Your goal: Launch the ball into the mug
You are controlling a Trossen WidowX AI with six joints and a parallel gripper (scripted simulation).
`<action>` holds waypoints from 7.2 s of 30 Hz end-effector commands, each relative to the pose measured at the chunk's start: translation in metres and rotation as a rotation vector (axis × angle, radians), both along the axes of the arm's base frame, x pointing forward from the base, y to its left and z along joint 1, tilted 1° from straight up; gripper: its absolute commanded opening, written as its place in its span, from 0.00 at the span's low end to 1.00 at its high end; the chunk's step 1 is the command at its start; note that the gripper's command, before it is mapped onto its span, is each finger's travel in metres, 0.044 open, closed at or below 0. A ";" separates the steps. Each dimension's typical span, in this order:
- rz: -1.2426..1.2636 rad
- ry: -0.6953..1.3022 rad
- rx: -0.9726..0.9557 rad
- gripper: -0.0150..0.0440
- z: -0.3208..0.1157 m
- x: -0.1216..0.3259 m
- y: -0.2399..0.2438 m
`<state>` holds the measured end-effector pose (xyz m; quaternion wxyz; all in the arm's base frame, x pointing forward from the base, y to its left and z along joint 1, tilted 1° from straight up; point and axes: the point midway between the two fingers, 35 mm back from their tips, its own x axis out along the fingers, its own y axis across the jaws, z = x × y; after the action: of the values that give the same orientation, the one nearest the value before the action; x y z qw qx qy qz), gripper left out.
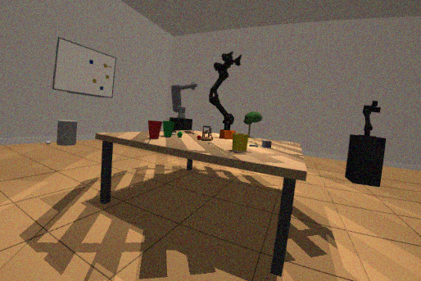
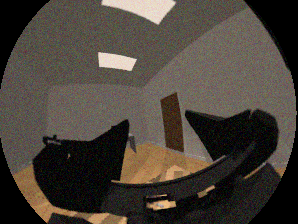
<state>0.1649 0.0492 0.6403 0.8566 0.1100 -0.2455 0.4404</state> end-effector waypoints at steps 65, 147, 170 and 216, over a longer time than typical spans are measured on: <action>-0.650 -0.566 -0.793 1.00 -0.090 -0.015 0.207; -0.401 1.288 -1.515 1.00 -0.514 0.197 -0.089; -0.323 1.616 -1.349 1.00 -0.593 0.163 -0.126; -0.327 1.614 -1.355 0.51 -0.642 0.164 -0.127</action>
<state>0.3280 -0.0772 -0.0028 0.6962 -0.1632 0.6797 0.1633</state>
